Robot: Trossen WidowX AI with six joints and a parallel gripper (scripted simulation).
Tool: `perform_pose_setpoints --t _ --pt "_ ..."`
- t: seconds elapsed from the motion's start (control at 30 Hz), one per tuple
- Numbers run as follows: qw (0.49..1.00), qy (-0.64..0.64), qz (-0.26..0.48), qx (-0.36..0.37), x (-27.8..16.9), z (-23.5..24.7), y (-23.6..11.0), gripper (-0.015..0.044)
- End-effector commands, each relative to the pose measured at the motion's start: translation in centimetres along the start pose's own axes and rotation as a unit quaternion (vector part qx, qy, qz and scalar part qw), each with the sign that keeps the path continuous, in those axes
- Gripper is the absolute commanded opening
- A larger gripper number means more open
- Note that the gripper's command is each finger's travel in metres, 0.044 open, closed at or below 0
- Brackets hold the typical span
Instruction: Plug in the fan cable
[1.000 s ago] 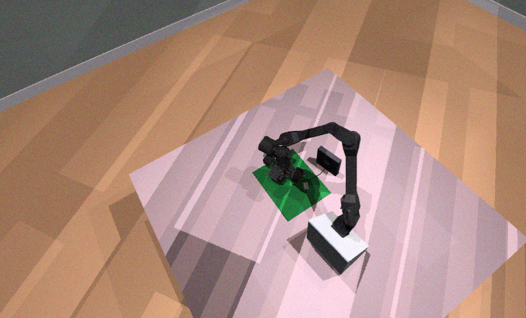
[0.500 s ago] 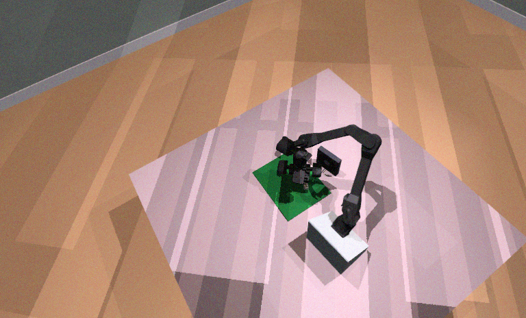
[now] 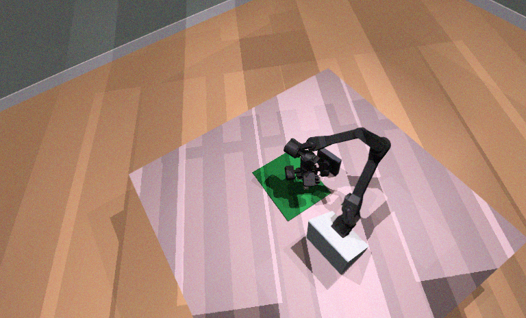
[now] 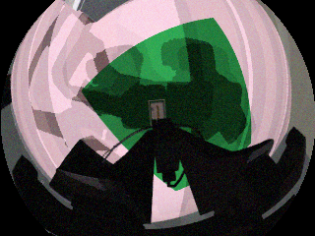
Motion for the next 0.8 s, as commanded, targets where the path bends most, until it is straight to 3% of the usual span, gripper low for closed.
perform_pose_setpoints --t 0.0,0.63,0.77 --pt "1.0 0.0 0.003 0.0 0.0 0.1 -0.2 0.0" --pt "1.0 0.002 0.003 0.0 0.5 0.2 -0.3 0.0" --pt "1.0 0.002 0.003 0.0 0.5 0.2 1.7 0.0"
Point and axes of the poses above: the point midway between the two fingers, 35 mm back from their tips, its own y axis out along the fingers, its own z axis across the jaws, x = y × z, the point moved 1 cm from there along -y, back along the fingers, and after that the axes turned 2 degrees about y, right-handed, at the moved point
